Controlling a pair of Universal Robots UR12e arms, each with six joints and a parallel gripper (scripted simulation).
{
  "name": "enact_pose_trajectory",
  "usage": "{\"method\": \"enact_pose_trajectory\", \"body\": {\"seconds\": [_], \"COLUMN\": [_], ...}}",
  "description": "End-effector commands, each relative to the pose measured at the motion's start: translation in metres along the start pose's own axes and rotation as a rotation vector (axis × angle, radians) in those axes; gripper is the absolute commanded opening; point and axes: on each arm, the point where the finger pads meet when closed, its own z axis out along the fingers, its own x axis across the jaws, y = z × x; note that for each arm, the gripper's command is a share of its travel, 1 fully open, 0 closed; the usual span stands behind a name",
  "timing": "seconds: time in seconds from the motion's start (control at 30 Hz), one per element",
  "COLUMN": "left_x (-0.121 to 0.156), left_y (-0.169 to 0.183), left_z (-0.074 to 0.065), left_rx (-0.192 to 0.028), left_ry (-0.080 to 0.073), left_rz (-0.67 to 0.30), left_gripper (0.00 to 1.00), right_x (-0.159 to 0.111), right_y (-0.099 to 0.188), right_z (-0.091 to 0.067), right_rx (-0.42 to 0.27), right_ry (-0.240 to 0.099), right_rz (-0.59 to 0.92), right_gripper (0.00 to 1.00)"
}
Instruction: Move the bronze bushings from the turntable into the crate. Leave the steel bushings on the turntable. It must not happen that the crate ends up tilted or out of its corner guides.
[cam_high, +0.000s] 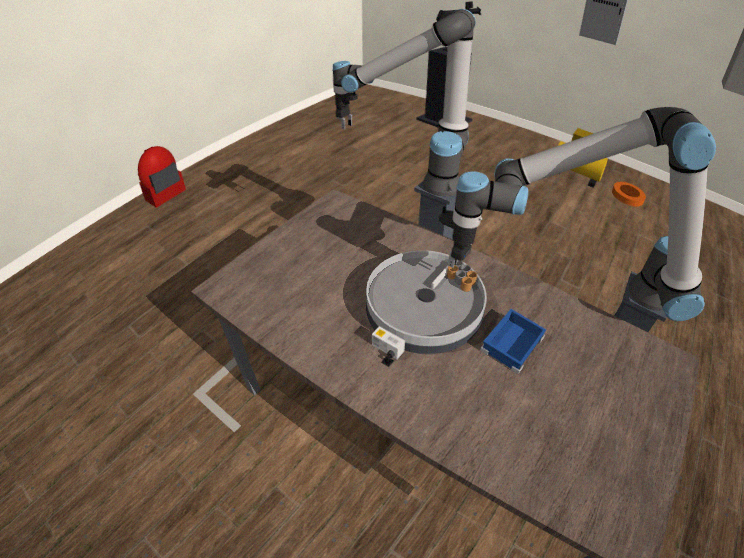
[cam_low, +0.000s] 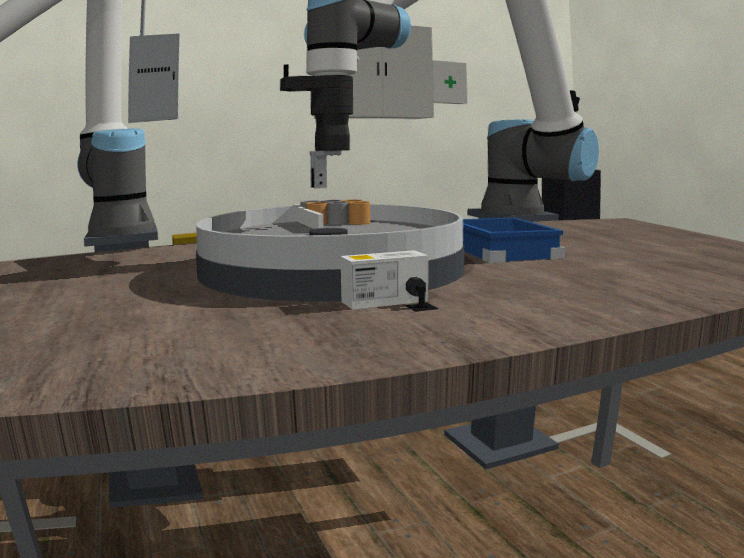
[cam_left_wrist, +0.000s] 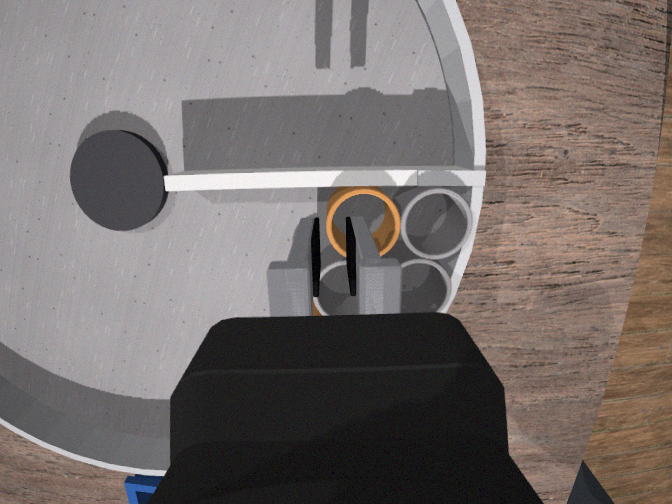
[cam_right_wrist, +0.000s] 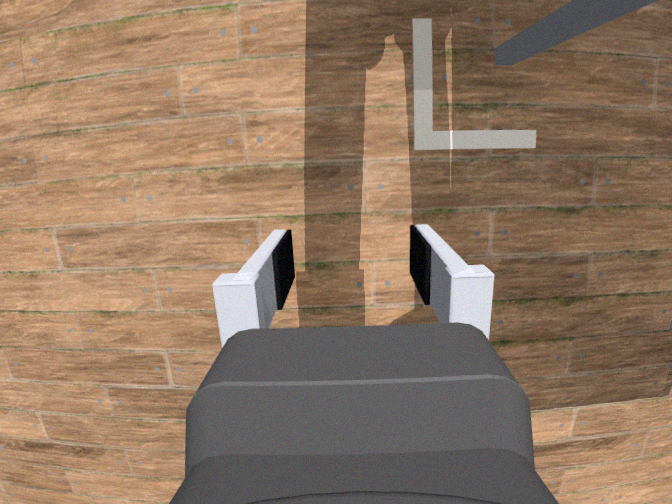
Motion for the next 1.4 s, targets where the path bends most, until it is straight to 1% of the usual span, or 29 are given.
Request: {"method": "enact_pose_trajectory", "body": {"seconds": [0.0,0.53,0.57,0.73,0.8,1.0,1.03,1.1,1.37], "left_x": [0.000,0.000,0.001,0.002,0.002,0.002,0.001,0.001,0.001], "left_y": [-0.003,-0.003,-0.003,-0.001,-0.001,0.000,-0.002,-0.004,-0.004], "left_z": [-0.001,-0.001,0.001,0.023,0.027,0.027,0.023,0.020,0.021], "left_rx": [0.003,0.002,0.001,-0.002,-0.002,-0.002,0.003,0.007,0.005], "left_ry": [-0.001,-0.001,0.000,0.001,0.001,0.001,-0.001,-0.002,-0.002], "left_rz": [0.001,0.001,0.001,0.001,0.001,0.001,0.000,0.000,0.000], "left_gripper": [0.36,0.36,0.36,0.36,0.36,0.36,0.36,0.36,0.36], "right_x": [-0.001,-0.001,-0.001,-0.001,-0.001,-0.001,-0.001,-0.001,-0.001], "right_y": [-0.002,-0.002,-0.002,-0.002,-0.002,-0.002,-0.002,-0.002,-0.002], "right_z": [0.001,0.001,0.001,0.001,0.001,0.001,0.001,0.001,0.001], "right_rx": [0.000,0.000,0.000,0.000,0.000,0.000,0.000,0.000,0.000], "right_ry": [0.001,0.001,0.001,0.001,0.001,0.001,0.001,0.001,0.001], "right_rz": [0.000,0.000,0.000,0.000,0.000,0.000,0.000,0.000,0.000], "right_gripper": [1.00,1.00,1.00,1.00,1.00,1.00,1.00,1.00,1.00]}}
